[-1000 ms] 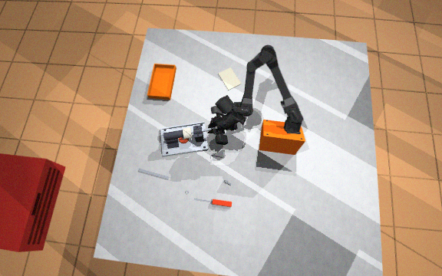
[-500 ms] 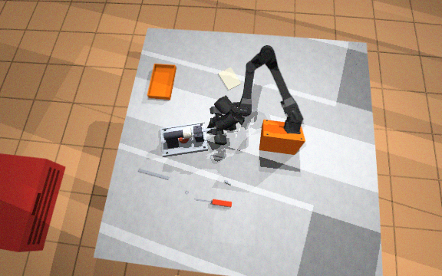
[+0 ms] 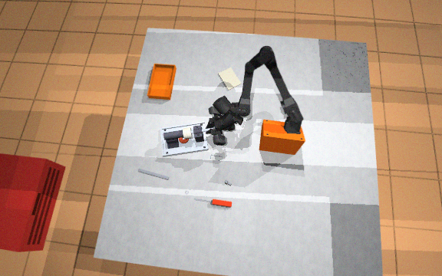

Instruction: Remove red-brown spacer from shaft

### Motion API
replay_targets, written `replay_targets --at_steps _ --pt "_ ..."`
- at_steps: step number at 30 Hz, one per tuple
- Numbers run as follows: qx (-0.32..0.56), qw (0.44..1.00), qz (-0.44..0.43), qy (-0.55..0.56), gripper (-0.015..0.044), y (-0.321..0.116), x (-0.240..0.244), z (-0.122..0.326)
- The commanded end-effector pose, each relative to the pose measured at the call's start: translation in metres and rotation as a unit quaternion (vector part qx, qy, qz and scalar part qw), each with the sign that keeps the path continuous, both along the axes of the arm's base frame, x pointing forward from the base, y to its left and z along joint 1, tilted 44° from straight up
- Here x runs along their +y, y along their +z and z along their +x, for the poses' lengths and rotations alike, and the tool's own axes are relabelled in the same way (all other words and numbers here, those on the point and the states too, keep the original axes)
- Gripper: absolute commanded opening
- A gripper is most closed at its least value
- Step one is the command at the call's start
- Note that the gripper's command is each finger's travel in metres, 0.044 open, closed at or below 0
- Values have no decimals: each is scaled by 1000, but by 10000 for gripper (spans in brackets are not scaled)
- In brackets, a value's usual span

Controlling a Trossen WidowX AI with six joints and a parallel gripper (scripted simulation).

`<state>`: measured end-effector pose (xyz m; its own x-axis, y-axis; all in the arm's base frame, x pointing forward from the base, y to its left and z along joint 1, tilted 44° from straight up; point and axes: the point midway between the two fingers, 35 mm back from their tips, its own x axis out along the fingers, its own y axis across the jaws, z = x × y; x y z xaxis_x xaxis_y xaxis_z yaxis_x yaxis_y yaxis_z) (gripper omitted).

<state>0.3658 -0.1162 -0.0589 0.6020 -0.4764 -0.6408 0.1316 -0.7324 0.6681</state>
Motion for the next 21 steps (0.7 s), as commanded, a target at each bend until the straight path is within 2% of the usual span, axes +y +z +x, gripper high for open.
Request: replay_targets --at_steps 1,21 --pt "-2 1000 2 -1 0 -1 0 3" --pt "-2 1000 2 -1 0 -2 0 10"
